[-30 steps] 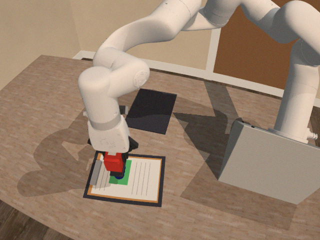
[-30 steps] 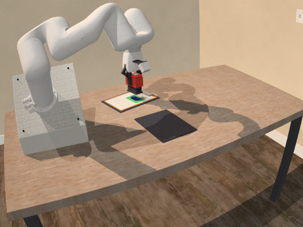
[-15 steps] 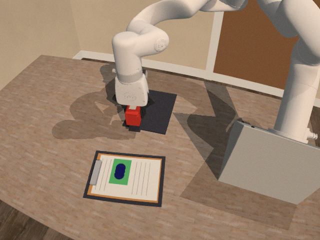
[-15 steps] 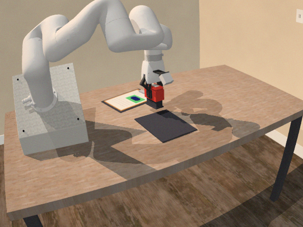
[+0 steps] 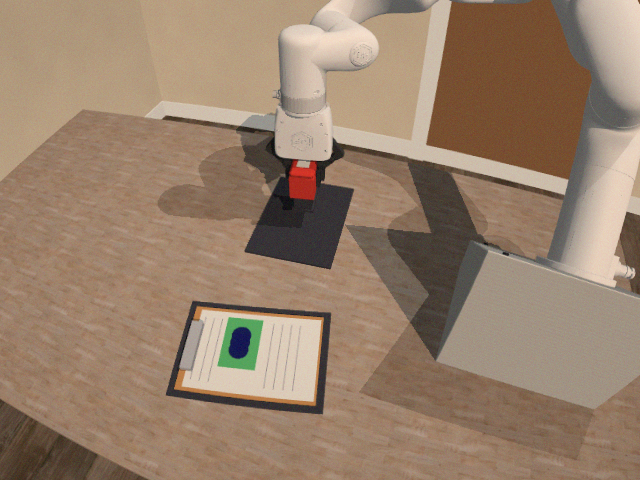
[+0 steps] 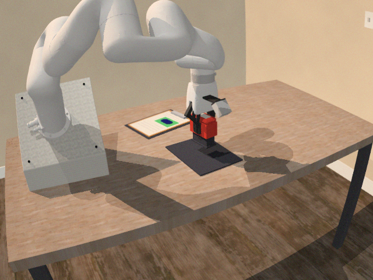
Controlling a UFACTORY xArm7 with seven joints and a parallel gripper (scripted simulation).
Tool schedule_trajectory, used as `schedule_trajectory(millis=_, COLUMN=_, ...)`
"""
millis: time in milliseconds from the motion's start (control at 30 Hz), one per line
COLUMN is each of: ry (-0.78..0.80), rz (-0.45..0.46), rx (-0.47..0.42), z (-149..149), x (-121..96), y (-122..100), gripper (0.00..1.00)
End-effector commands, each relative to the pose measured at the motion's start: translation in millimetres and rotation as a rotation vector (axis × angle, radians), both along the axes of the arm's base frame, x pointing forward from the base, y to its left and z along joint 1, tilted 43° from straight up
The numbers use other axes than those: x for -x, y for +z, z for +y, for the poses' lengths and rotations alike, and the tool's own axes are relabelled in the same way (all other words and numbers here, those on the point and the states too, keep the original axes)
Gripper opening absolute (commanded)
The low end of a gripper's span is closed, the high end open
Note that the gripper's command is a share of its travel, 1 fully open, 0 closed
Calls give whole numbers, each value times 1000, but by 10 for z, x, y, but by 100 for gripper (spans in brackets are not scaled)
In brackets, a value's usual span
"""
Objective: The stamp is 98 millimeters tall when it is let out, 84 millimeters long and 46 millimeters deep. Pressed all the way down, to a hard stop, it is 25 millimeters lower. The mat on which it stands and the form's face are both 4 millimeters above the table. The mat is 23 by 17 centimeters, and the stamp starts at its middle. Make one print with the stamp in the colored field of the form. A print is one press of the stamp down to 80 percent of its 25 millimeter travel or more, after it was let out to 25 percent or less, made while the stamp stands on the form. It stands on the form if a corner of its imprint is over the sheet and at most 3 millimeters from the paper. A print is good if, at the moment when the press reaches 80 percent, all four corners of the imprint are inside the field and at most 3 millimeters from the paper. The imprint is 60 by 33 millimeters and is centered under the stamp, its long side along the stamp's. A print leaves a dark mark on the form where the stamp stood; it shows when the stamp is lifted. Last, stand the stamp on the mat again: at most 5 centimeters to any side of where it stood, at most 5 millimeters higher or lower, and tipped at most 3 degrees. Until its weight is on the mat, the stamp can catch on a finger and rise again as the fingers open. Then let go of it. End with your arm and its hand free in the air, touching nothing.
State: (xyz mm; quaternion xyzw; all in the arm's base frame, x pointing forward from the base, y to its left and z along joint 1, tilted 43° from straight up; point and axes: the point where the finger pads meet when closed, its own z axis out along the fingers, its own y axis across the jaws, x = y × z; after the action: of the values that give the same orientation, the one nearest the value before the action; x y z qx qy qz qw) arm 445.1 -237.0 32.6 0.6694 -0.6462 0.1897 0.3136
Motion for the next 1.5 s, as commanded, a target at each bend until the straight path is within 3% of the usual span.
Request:
schedule_trajectory(millis=0, ry=-1, rz=-6, rx=1, z=-47, x=-12, y=77, gripper=28)
schedule_trajectory(millis=300, ry=-1, rz=-6, rx=1, z=-58, x=-11, y=91, gripper=28)
schedule_trajectory(millis=500, ry=-1, rz=-6, rx=1, z=41, x=-49, y=-81, gripper=28)
schedule_trajectory(millis=900, ry=-1, rz=-6, rx=1, z=49, x=-52, y=-96, gripper=28)
schedule_trajectory(millis=1467, ry=-1, rz=-6, rx=1, z=-106, x=-16, y=-280, gripper=28)
